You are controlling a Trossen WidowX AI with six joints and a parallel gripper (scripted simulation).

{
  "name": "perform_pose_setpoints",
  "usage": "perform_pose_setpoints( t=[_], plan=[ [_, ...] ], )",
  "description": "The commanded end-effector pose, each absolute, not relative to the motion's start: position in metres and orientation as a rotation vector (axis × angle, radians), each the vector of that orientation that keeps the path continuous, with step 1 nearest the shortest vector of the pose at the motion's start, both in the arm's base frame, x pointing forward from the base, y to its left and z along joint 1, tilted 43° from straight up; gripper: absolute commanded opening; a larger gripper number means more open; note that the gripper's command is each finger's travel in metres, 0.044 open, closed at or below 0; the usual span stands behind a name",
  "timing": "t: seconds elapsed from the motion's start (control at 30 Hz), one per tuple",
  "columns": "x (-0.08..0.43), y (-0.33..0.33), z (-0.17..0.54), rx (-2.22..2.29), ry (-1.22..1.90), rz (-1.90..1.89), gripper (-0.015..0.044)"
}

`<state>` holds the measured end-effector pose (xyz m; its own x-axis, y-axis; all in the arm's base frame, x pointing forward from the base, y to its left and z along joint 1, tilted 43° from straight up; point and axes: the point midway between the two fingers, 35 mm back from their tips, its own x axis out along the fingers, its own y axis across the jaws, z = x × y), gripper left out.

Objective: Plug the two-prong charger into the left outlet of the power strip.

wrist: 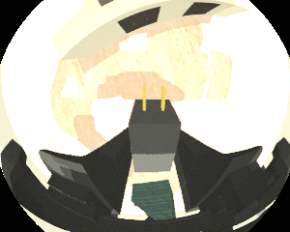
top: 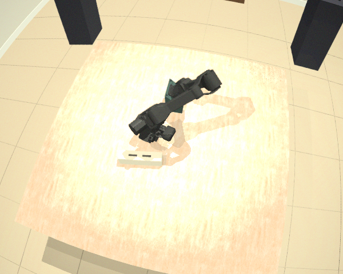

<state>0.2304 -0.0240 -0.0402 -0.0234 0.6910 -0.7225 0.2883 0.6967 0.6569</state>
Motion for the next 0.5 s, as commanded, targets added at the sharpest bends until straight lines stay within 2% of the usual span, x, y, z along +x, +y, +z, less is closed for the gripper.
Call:
perform_pose_setpoints(
  t=[0.0,0.47],
  plan=[
    [0.230,-0.025,-0.046,0.766,1.596,0.427,0.0000],
    [0.229,-0.028,-0.065,0.597,1.530,0.571,0.0000]
  ],
)
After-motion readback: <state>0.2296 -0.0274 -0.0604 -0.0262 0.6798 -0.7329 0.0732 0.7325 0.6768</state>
